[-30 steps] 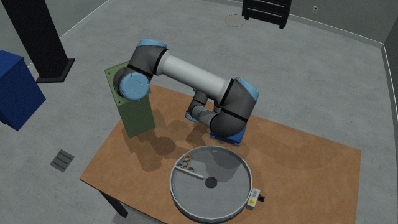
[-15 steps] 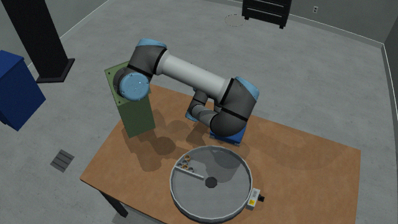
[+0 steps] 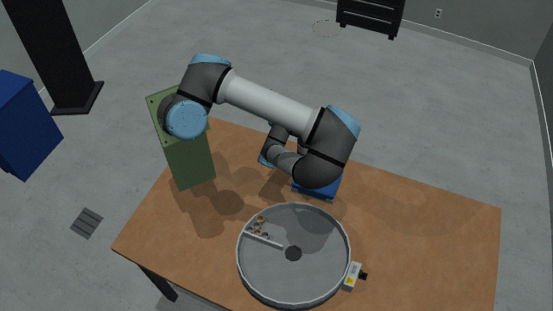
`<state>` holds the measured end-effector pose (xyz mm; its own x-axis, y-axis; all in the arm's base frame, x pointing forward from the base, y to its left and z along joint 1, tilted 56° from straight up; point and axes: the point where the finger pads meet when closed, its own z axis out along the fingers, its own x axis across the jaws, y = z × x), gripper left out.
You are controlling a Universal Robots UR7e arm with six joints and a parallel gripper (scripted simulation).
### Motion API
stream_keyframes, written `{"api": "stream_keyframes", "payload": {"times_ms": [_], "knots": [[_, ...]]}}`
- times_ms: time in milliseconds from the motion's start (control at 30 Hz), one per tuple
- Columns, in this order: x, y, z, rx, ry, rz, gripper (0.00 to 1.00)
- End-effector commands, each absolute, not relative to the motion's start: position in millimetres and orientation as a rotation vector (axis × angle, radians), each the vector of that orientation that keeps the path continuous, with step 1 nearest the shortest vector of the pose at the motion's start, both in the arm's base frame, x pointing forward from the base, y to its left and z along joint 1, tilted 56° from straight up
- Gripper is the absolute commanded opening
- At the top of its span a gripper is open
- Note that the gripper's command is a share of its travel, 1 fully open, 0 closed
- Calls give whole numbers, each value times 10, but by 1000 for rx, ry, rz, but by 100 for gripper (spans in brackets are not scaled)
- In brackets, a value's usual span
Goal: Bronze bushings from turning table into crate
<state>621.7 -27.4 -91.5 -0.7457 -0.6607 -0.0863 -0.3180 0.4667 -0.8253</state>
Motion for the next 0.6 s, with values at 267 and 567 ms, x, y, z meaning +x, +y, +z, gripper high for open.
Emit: {"api": "stream_keyframes", "payload": {"times_ms": [267, 567], "knots": [[6187, -232, -878, -821, 2323, -1185, 42], [6187, -232, -878, -821, 2323, -1185, 42]]}}
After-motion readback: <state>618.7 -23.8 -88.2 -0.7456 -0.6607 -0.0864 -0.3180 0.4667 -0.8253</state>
